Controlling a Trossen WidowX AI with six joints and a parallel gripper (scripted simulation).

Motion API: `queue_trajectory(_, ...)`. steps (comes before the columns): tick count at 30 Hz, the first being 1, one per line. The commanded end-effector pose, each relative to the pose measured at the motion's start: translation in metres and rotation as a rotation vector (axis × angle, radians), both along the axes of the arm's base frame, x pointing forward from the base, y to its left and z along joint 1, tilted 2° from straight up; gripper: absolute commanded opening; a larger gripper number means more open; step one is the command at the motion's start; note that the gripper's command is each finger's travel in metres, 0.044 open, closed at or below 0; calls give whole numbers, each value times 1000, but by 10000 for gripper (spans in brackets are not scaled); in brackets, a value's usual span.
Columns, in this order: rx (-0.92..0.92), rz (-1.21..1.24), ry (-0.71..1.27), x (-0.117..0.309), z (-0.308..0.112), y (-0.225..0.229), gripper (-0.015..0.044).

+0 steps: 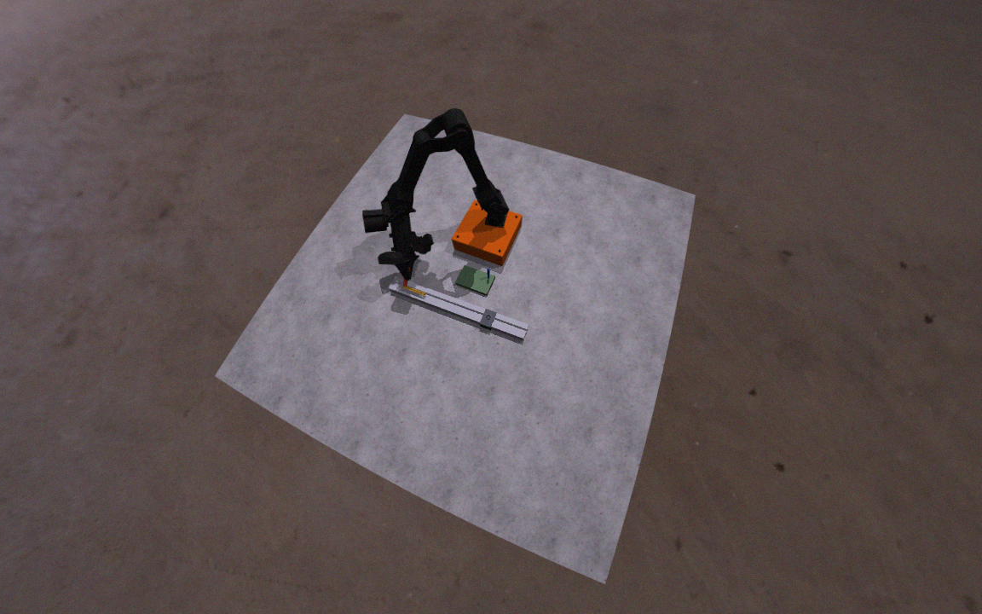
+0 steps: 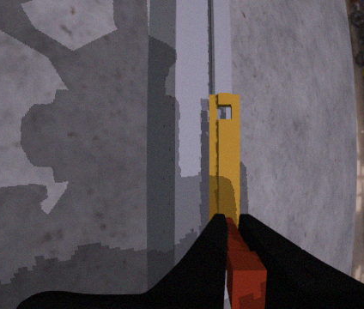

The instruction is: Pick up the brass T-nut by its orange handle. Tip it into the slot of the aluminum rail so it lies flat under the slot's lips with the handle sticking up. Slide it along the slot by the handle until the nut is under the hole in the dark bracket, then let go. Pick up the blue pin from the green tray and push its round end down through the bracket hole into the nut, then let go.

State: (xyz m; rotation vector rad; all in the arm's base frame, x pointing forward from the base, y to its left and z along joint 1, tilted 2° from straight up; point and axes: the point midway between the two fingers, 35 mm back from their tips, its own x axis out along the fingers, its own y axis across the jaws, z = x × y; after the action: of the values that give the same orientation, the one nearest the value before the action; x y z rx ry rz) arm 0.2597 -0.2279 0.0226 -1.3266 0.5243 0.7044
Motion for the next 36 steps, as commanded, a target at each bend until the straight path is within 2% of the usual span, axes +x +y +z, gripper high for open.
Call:
queue_trajectory(1,6,4,-3,0,-5,1,-150)
queue_trajectory(36,14,5,38,2,-4,1,-150)
